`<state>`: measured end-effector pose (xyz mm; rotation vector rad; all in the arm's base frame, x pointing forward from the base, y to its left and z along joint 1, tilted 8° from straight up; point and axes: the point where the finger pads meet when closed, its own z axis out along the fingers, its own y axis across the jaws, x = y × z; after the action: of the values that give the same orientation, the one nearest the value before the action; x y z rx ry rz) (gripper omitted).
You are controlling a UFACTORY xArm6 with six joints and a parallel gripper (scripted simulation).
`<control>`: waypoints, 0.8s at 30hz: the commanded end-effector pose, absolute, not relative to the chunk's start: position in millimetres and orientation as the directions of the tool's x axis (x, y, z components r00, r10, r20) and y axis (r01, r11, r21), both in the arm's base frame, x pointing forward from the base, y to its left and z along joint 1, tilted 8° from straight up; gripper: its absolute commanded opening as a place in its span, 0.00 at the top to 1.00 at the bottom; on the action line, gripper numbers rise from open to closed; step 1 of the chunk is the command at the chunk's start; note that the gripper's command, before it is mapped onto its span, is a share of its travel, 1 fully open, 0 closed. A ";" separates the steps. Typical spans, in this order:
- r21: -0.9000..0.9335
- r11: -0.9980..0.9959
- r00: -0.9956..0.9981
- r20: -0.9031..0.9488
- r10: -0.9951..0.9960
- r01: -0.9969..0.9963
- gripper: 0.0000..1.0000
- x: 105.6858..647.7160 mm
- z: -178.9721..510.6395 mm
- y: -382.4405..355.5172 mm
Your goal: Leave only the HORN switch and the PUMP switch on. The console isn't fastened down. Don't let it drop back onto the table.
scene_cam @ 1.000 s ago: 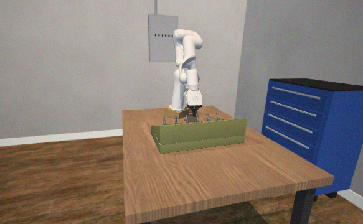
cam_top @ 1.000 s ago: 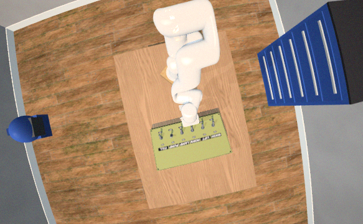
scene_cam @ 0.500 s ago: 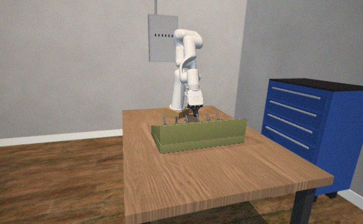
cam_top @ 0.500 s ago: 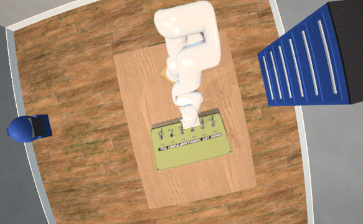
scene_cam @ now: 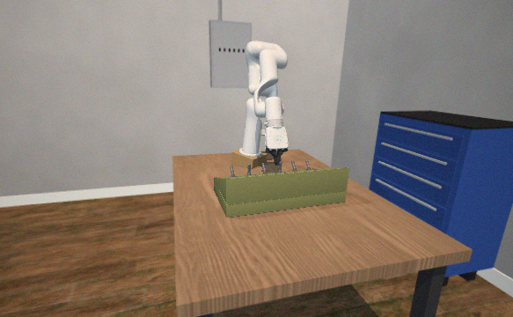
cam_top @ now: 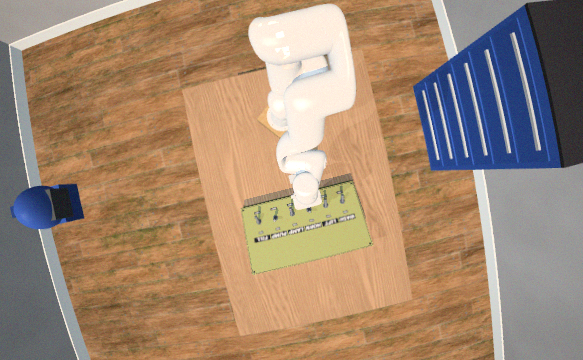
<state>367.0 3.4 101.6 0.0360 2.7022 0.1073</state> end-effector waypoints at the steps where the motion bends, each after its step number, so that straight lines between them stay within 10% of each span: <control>1: 0.081 0.997 -0.905 -0.424 0.042 0.009 1.00 370.6 103.8 3.3; 24: 0.081 0.997 -0.905 -0.424 0.042 0.009 1.00 372.5 104.7 3.2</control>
<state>371.4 3.2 103.4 0.0361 2.7031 0.1072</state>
